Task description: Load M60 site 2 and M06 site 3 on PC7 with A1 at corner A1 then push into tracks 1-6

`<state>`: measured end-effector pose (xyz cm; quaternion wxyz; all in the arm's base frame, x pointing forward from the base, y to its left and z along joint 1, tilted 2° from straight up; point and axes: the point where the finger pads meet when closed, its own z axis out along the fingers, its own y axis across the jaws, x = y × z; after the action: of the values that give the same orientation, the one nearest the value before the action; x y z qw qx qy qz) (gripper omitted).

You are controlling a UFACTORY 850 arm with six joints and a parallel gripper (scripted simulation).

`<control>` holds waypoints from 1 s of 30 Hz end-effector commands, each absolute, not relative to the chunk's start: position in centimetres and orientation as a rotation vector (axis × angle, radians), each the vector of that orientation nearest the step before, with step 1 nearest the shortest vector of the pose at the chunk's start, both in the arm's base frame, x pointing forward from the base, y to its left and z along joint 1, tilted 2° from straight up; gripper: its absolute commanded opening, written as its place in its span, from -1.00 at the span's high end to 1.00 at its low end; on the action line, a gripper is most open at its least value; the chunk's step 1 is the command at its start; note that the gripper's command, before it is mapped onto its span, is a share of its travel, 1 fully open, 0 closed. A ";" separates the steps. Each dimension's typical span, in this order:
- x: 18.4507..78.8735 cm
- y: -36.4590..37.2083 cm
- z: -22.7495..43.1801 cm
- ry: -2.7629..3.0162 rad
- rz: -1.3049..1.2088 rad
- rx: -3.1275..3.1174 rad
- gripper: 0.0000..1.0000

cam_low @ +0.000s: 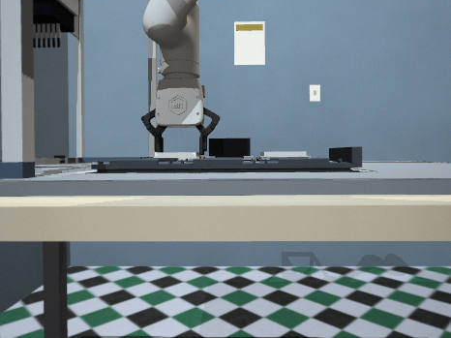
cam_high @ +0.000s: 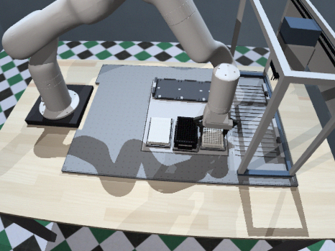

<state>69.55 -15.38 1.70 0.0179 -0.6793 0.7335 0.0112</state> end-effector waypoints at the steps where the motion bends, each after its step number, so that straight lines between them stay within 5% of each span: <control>1: 69.6 -15.4 1.8 2.278 0.032 -2.109 -1.00; 5: 69.6 -15.4 1.8 2.278 0.032 -2.109 -1.00; 6: 69.6 -15.4 1.9 2.278 0.032 -2.109 1.00; 30: 69.6 -15.4 1.9 2.278 0.032 -2.109 1.00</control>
<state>69.54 -15.38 1.74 0.0178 -0.6793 0.7335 0.0113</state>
